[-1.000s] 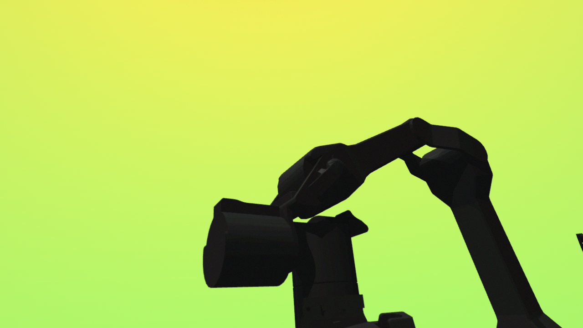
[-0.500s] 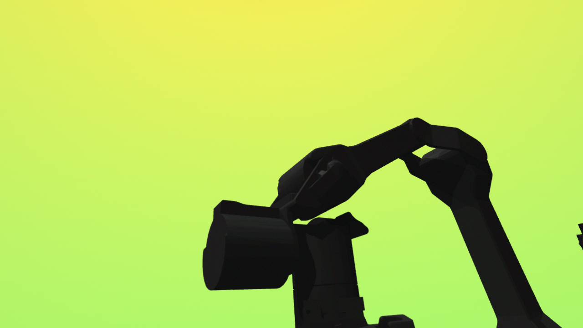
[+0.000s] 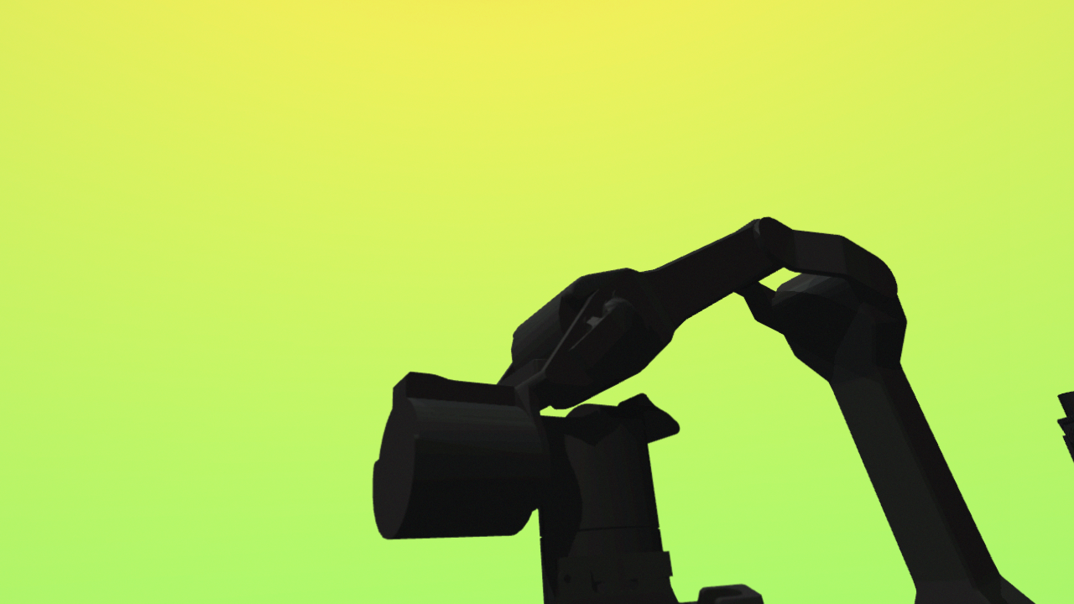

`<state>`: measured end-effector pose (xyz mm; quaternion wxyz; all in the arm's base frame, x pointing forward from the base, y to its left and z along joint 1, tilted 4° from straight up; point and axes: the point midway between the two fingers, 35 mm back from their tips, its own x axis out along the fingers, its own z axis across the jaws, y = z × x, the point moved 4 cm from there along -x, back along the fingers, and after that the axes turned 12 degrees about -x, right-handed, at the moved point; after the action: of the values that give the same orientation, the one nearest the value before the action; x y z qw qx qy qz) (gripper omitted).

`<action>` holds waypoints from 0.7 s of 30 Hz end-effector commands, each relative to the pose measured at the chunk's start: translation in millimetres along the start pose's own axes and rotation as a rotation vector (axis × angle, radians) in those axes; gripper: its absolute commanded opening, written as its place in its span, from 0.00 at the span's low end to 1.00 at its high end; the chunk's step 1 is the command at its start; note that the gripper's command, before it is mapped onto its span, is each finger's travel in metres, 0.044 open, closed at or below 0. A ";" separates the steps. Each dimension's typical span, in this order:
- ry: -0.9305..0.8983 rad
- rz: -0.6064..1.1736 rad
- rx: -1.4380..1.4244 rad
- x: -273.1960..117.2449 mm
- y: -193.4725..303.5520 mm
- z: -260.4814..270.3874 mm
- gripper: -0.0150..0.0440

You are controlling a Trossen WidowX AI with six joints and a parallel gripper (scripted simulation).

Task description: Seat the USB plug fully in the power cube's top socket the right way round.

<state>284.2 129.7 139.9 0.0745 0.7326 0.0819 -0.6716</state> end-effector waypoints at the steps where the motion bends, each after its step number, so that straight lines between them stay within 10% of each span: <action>1: 0.001 0.000 0.006 0.7 -0.2 -0.2 0.25; 21: 0.001 0.000 0.007 3.1 -0.2 -0.2 0.25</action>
<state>284.5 129.9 137.4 0.0739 0.7326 0.0814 -0.6717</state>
